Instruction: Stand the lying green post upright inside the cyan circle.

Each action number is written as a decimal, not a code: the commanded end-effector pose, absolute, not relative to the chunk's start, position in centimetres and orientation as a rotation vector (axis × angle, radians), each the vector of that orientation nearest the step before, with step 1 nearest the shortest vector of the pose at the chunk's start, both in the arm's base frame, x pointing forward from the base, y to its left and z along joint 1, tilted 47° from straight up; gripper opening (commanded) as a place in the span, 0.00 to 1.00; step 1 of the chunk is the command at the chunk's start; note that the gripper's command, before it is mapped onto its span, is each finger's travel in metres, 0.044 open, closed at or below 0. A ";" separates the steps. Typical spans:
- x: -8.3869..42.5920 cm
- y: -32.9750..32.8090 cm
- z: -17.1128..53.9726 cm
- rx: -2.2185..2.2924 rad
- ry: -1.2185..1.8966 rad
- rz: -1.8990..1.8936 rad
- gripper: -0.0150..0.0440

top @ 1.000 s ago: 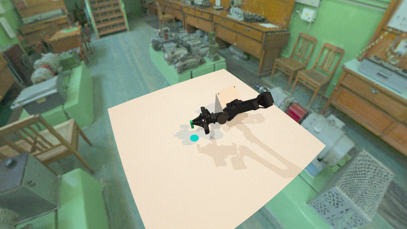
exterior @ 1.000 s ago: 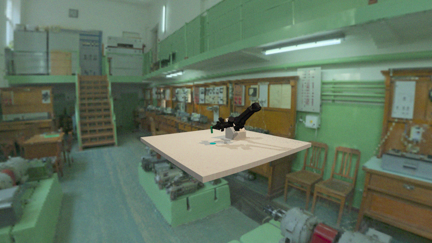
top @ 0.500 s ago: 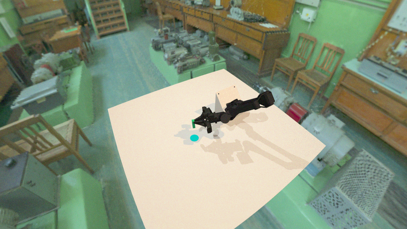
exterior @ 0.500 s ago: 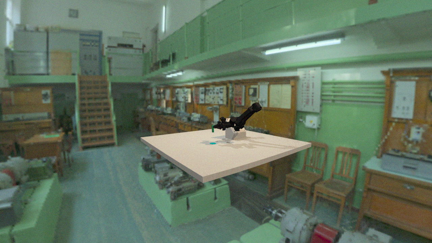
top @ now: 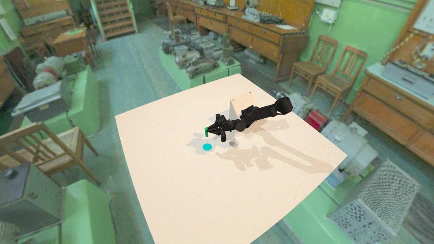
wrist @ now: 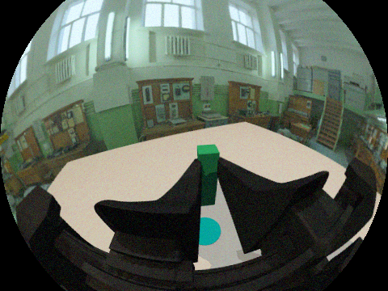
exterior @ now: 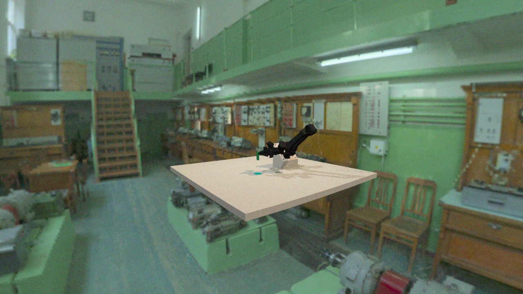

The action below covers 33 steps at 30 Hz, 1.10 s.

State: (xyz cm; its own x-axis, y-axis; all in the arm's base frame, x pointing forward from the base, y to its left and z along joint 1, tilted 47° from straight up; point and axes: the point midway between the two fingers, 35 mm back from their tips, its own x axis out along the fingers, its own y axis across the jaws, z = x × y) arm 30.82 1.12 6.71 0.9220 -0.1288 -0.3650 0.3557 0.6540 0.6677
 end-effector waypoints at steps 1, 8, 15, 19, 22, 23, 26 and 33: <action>30.9 1.6 6.2 0.819 0.306 -0.282 0.29; 31.0 2.9 5.1 0.822 0.314 -0.282 0.29; 31.0 4.1 4.0 0.822 0.316 -0.283 0.29; 30.9 4.7 3.4 0.822 0.315 -0.284 0.29; 30.9 5.2 2.9 0.822 0.313 -0.285 0.29; 30.8 5.3 2.8 0.821 0.313 -0.285 0.29; 30.7 5.8 2.3 0.821 0.311 -0.285 0.29; 30.3 6.8 1.3 0.819 0.306 -0.285 0.29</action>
